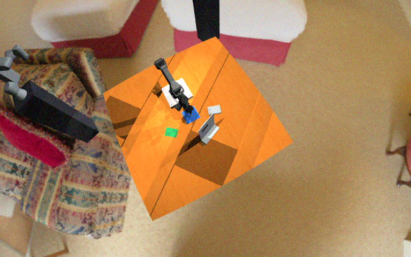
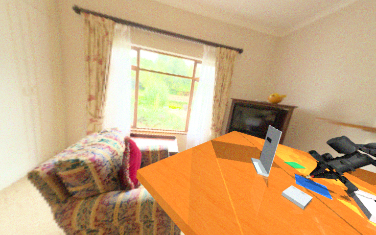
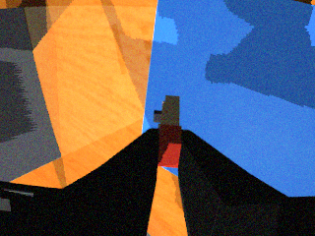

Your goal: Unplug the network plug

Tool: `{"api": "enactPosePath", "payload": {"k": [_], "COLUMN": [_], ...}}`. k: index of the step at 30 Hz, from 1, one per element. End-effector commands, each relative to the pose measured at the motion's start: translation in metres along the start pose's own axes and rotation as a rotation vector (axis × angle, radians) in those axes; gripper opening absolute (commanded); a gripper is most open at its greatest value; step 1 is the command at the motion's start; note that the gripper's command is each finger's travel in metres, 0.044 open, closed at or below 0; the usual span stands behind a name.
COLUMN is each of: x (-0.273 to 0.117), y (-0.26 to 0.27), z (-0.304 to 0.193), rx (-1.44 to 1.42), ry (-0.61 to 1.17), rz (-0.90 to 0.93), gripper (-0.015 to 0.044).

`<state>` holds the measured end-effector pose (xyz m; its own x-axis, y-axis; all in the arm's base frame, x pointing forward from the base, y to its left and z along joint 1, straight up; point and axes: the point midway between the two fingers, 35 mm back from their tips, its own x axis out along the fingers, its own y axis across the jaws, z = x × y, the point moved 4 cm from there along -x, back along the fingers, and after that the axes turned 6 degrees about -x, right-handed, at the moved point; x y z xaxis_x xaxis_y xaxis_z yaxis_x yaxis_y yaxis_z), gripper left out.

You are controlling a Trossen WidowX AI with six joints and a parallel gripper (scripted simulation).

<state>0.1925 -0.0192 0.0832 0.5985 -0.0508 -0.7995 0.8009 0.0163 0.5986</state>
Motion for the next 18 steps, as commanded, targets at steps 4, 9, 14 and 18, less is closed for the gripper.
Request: {"api": "enactPosePath", "payload": {"k": [4, 9, 14, 18], "x": [0.009, 0.014, 0.017, 0.017], "y": [-0.011, -0.016, -0.019, -0.019], "z": [0.000, -0.001, -0.001, -0.001], "rx": [-0.005, -0.005, -0.005, -0.005], "ry": [-0.004, -0.004, -0.004, -0.004], "rz": [-0.019, -0.019, -0.019, -0.019], "gripper": [0.0000, 0.0000, 0.0000, 0.0000]}}
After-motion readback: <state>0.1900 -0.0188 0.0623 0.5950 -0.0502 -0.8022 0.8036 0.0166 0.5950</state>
